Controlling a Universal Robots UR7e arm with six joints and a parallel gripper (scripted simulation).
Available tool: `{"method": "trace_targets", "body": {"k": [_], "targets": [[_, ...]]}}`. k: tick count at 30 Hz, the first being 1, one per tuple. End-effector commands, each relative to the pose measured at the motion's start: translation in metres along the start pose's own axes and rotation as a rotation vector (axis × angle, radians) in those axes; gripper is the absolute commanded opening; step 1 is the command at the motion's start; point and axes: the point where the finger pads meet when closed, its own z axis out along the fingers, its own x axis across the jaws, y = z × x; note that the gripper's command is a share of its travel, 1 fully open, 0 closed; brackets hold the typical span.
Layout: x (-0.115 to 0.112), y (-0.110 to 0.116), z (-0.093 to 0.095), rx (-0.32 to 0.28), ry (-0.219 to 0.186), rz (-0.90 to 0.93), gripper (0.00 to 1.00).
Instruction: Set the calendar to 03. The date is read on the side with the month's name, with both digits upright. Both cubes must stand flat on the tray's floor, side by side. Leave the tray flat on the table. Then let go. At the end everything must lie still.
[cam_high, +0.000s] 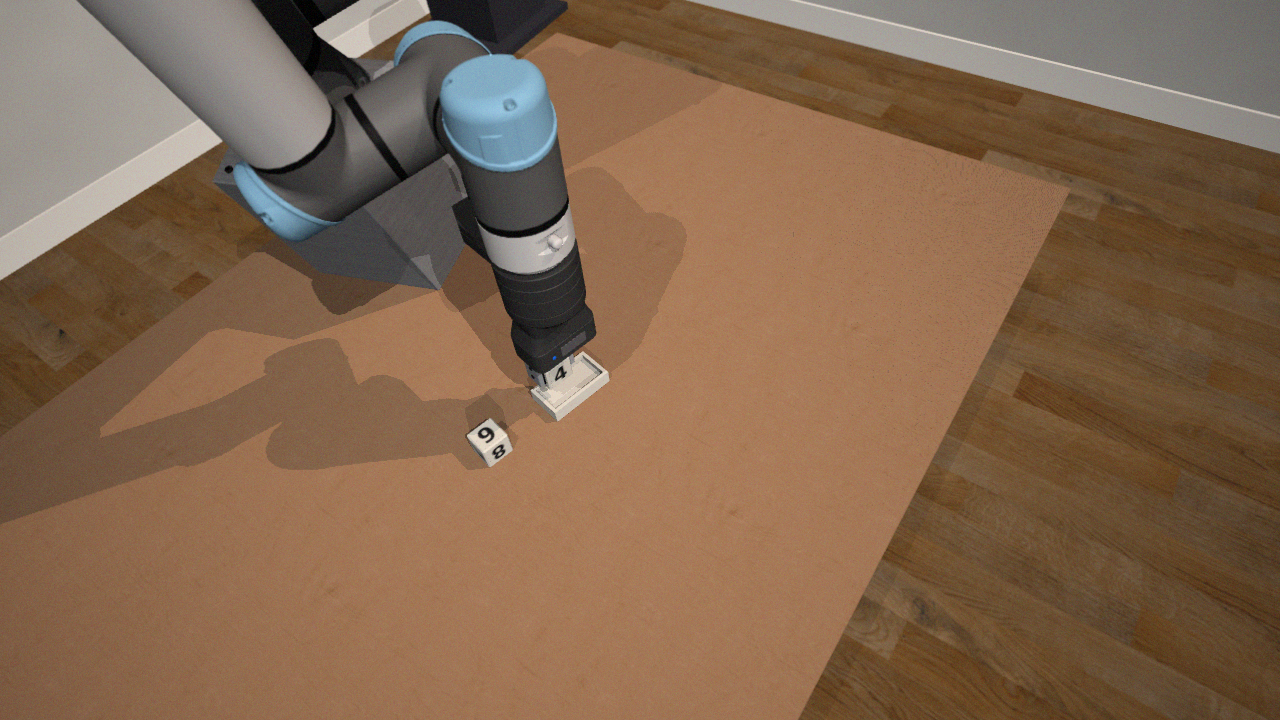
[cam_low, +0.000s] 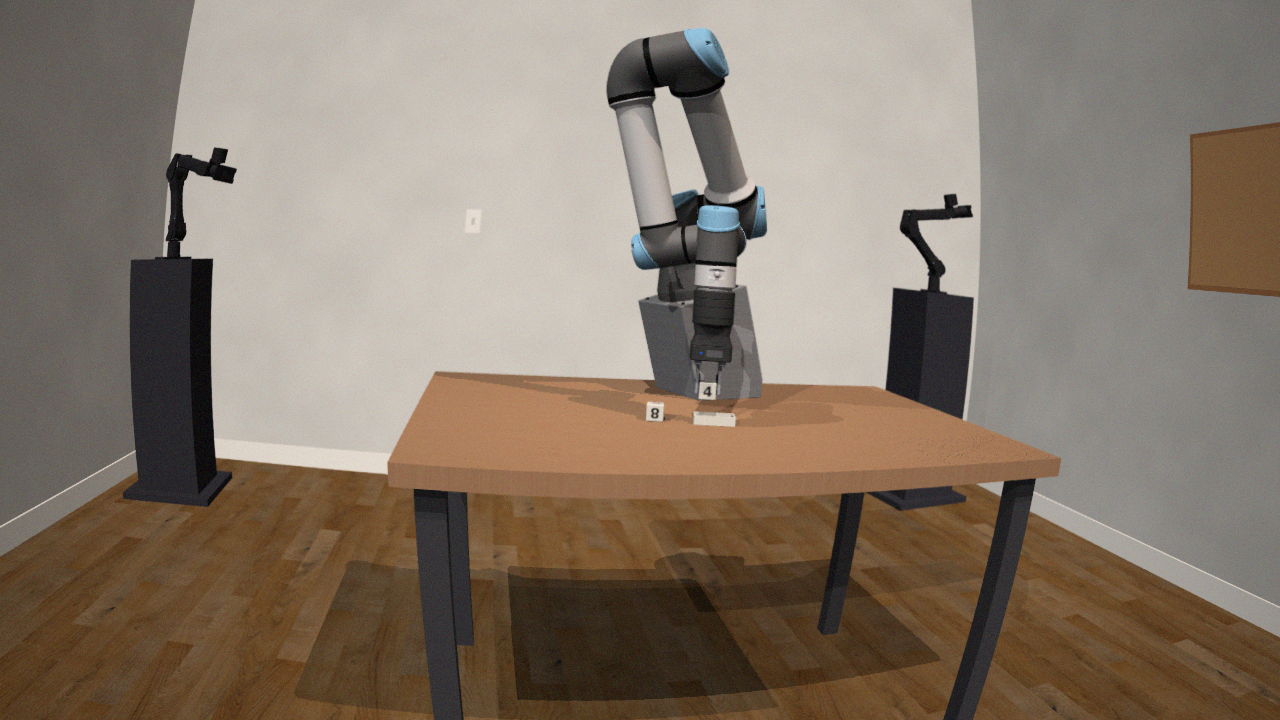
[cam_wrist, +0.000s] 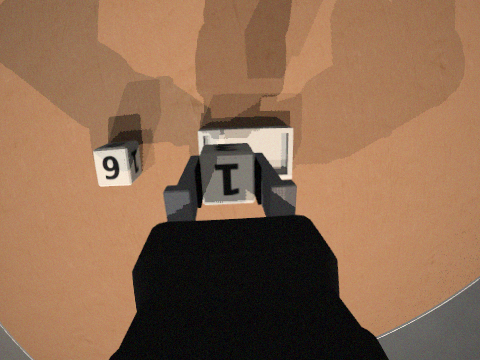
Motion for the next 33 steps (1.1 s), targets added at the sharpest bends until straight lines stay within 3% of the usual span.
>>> {"method": "trace_targets", "body": {"k": [1, 33], "targets": [[-0.0003, 0.0021, -0.0005, -0.005, 0.0, 0.0, 0.6], [-0.0005, 0.0021, 0.006, -0.004, 0.0, 0.001, 0.6]]}}
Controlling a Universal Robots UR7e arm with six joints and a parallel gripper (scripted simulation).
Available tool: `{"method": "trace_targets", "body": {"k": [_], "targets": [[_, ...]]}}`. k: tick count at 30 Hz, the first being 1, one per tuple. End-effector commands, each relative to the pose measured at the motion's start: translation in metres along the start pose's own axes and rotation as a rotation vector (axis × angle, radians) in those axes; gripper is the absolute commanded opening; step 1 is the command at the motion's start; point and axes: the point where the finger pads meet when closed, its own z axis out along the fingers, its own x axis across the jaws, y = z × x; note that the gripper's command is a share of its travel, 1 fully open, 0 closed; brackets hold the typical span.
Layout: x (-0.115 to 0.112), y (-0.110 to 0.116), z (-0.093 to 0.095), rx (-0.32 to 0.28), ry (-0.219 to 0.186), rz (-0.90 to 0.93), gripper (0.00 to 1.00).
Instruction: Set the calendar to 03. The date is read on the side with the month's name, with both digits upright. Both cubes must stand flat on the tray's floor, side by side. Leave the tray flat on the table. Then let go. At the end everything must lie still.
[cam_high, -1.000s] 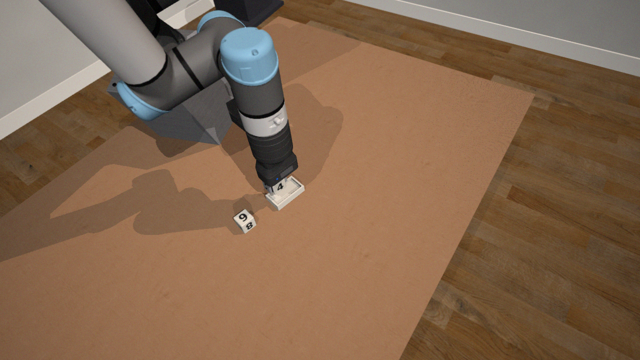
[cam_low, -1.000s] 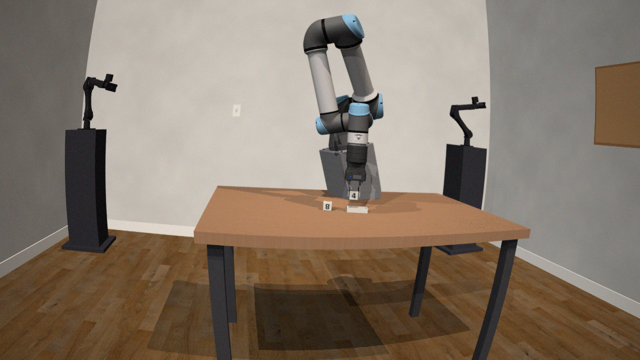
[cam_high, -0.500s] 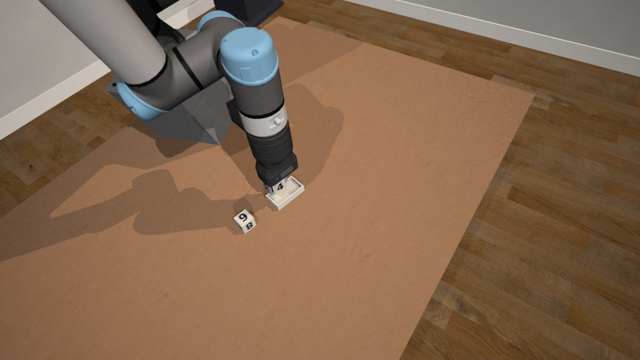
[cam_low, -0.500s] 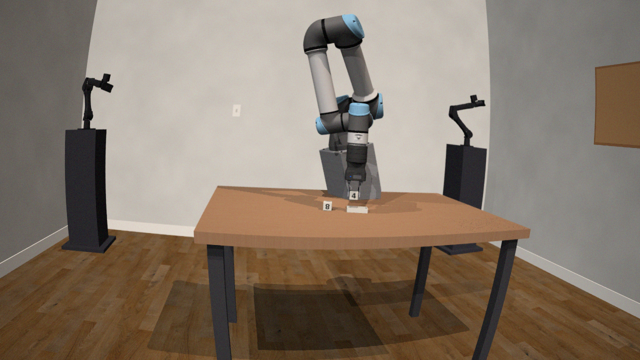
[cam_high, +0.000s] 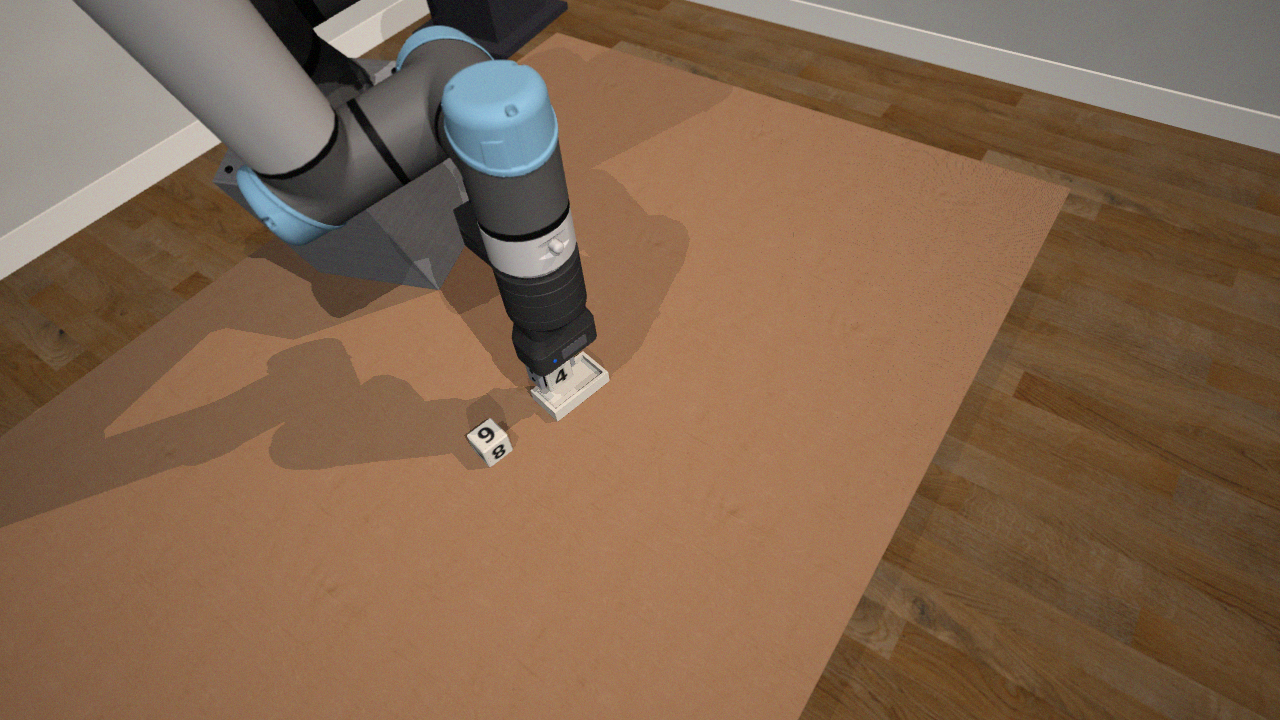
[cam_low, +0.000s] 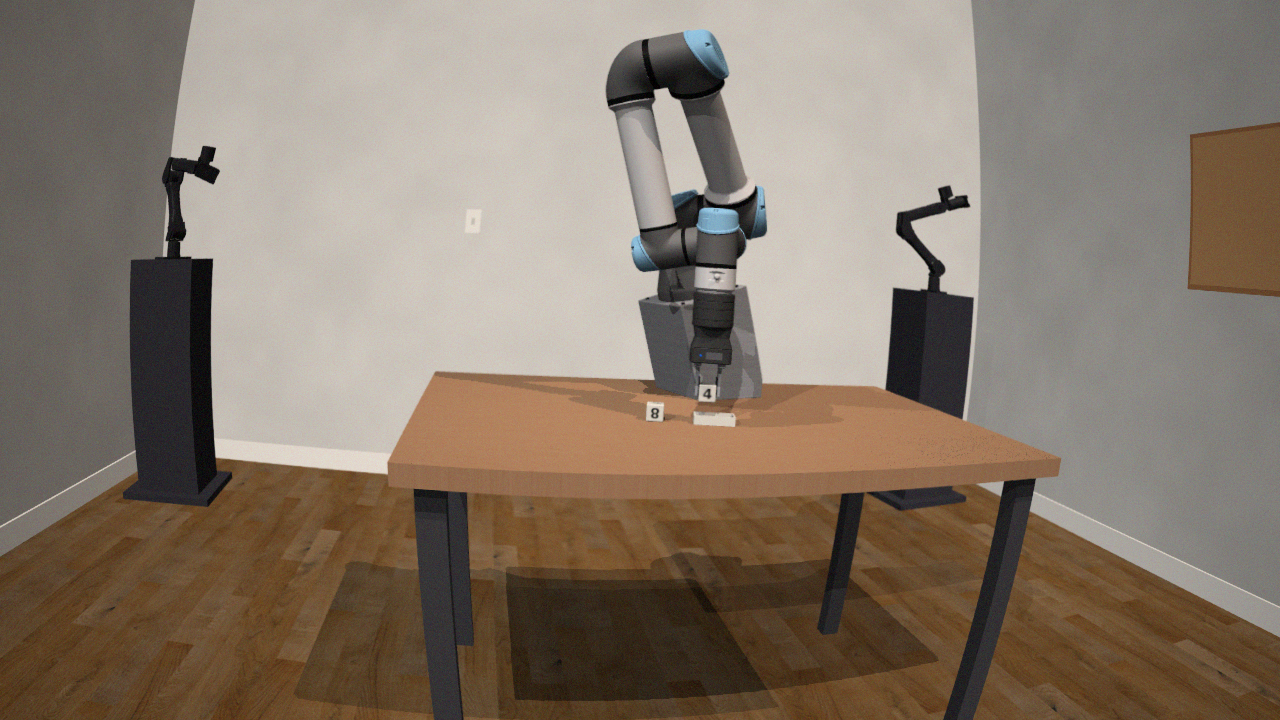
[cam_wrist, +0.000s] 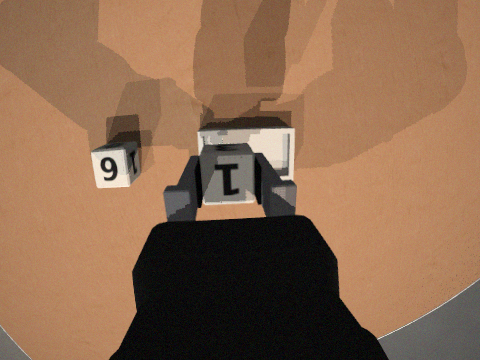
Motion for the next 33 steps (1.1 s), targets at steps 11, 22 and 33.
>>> {"method": "trace_targets", "body": {"k": [11, 22, 33], "targets": [[-0.001, 0.003, 0.012, -0.005, 0.0, 0.001, 0.6], [-0.001, 0.003, 0.019, -0.005, 0.0, 0.001, 0.6], [0.0, 0.002, 0.022, -0.004, 0.0, 0.0, 0.6]]}}
